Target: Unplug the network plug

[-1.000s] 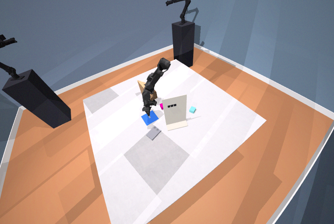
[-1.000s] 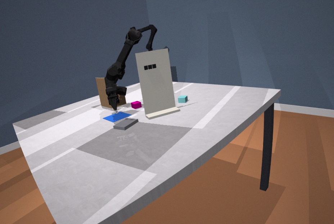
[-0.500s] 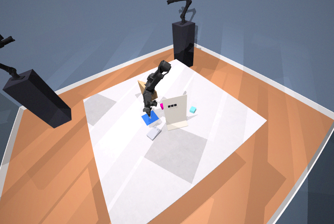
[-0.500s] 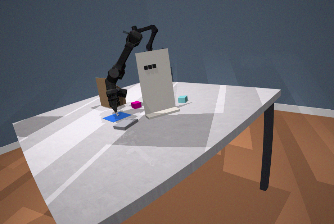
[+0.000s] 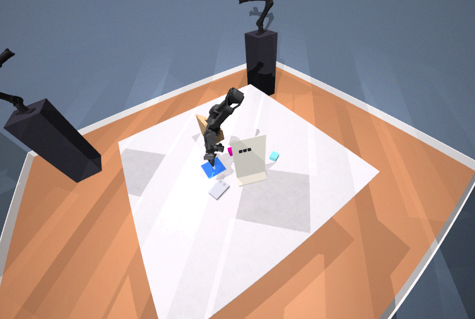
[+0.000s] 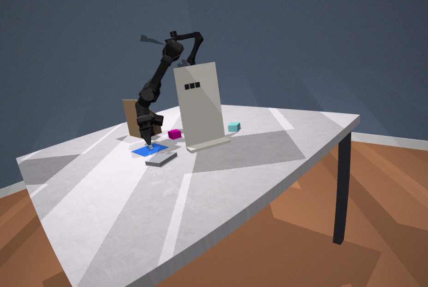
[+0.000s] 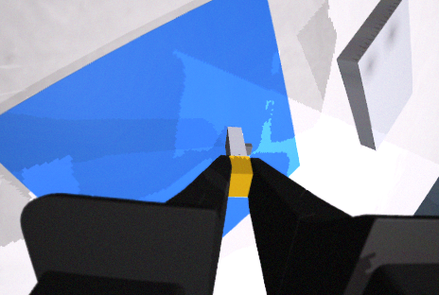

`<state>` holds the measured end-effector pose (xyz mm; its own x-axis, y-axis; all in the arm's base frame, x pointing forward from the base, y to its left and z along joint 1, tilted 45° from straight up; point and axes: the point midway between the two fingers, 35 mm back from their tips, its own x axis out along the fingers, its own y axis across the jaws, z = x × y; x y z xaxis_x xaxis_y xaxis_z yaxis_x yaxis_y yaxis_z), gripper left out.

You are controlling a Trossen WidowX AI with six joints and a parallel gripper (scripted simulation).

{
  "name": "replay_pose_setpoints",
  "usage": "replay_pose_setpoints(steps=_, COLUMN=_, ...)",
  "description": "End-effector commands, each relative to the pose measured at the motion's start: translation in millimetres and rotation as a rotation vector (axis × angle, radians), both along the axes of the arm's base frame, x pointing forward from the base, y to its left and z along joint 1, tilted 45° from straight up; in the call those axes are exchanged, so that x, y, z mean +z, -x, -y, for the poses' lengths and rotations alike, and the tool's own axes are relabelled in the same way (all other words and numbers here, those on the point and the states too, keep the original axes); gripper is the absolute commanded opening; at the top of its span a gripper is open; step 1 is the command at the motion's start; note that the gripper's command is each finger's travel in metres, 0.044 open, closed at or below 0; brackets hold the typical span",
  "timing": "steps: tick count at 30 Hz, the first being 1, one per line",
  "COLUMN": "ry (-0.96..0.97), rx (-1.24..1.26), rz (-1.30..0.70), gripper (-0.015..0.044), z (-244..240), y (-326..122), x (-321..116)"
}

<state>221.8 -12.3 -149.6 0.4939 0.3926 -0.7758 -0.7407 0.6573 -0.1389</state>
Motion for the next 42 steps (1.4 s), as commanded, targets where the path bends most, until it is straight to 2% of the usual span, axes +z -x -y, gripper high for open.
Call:
replay_pose_setpoints(steps=1, ry=0.003, rx=-0.002, rz=-0.006, gripper=0.0, z=-2, y=0, x=-2)
replay_pose_setpoints(steps=11, ry=0.0, rx=0.0, rz=0.0, gripper=0.0, z=-2, y=-1, x=-1)
replay_pose_setpoints(steps=17, ry=0.0, rx=0.0, rz=0.0, gripper=0.0156, z=-2, y=-1, x=-1)
replay_pose_setpoints(steps=42, ry=0.004, rx=0.0, rz=-0.005, gripper=0.0156, z=8, y=8, x=11)
